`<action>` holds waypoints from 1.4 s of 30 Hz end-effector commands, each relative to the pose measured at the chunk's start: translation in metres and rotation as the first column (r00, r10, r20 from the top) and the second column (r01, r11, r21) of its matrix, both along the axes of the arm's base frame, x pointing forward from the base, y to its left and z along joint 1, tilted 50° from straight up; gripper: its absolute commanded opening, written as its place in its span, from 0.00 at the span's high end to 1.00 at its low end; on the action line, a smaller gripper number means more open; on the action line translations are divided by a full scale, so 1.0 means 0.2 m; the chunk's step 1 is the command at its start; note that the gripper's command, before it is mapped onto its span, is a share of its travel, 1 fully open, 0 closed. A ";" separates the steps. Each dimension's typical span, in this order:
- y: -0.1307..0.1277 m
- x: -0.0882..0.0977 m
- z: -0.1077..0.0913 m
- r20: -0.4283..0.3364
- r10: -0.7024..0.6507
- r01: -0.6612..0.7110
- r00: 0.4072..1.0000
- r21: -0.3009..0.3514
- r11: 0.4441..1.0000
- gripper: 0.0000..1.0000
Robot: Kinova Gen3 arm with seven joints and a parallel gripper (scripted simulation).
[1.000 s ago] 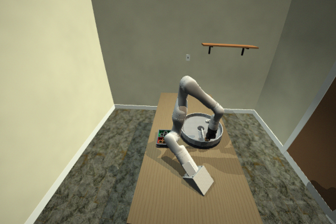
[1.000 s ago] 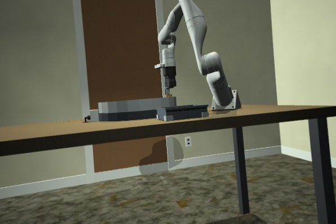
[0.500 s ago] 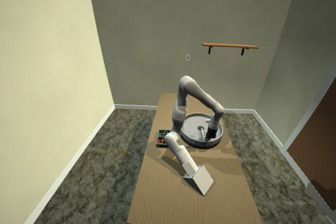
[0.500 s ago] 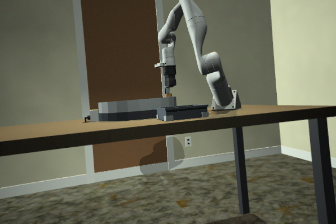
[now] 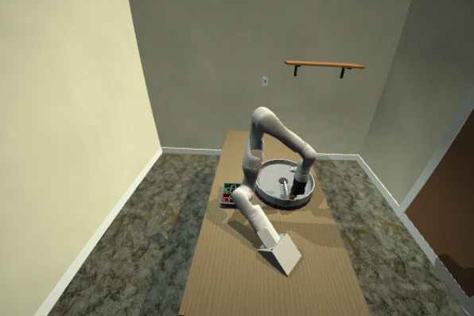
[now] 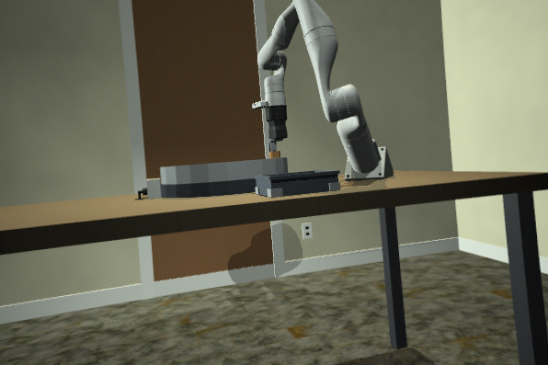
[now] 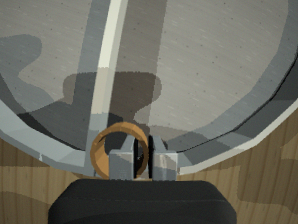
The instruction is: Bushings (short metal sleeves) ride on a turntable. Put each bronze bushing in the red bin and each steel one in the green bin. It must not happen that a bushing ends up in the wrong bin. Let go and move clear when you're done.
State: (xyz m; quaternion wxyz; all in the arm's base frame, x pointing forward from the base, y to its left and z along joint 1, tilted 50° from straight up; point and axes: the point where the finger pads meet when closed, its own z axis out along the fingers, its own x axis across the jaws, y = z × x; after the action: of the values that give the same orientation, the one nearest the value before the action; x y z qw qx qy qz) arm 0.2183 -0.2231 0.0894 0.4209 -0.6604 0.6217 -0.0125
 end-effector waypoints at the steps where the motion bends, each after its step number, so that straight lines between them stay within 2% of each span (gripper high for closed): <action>1: -0.01 0.00 0.00 0.000 -0.002 0.002 1.000 -0.001 1.000 1.00; 42: -0.04 -0.04 0.04 0.000 -0.002 0.002 1.000 -0.001 1.000 1.00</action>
State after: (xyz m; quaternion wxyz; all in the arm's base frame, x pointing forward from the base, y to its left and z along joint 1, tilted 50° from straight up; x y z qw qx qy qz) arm 0.2116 -0.2298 0.0974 0.4210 -0.6605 0.6216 -0.0124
